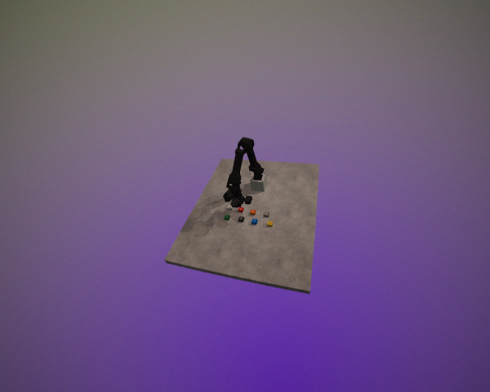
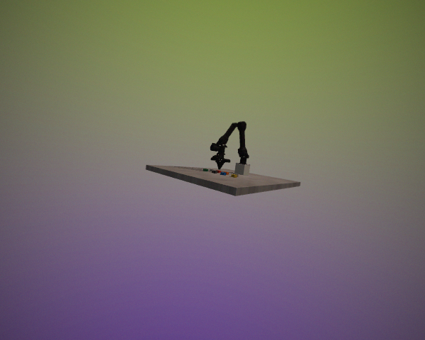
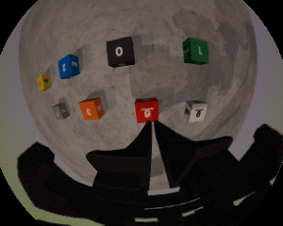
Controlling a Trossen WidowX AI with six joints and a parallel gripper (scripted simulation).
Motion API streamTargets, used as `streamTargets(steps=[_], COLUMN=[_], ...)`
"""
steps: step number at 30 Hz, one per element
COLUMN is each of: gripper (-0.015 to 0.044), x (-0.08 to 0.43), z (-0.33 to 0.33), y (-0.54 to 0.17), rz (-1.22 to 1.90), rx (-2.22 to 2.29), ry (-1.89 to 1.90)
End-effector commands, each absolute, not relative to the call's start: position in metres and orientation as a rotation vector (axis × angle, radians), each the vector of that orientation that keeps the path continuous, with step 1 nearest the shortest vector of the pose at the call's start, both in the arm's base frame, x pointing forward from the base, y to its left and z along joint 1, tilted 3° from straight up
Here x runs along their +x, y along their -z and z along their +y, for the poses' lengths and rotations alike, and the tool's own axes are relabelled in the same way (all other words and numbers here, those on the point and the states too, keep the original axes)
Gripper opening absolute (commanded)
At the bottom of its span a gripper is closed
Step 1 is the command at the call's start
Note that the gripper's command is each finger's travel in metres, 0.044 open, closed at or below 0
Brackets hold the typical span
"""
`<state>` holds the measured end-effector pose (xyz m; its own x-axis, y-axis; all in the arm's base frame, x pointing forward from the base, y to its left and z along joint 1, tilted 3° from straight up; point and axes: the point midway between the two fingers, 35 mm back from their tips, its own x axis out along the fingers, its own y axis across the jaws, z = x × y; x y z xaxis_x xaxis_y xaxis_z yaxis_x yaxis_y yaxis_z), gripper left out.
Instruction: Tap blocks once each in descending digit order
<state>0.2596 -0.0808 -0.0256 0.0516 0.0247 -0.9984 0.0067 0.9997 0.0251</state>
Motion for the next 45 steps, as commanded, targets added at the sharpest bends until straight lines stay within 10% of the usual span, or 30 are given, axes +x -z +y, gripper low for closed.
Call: streamTargets(steps=[1,18,35,45], gripper=[0.002,0.002,0.002,0.002], x=[0.261,0.265,0.359,0.365], z=[-0.082,-0.077,0.132,0.148], y=[0.01,-0.073,-0.089,-0.038], rz=[1.507,1.502,1.495,1.497], rx=[0.022,0.017,0.038,0.04], ry=[-0.016,-0.015,-0.033,-0.034])
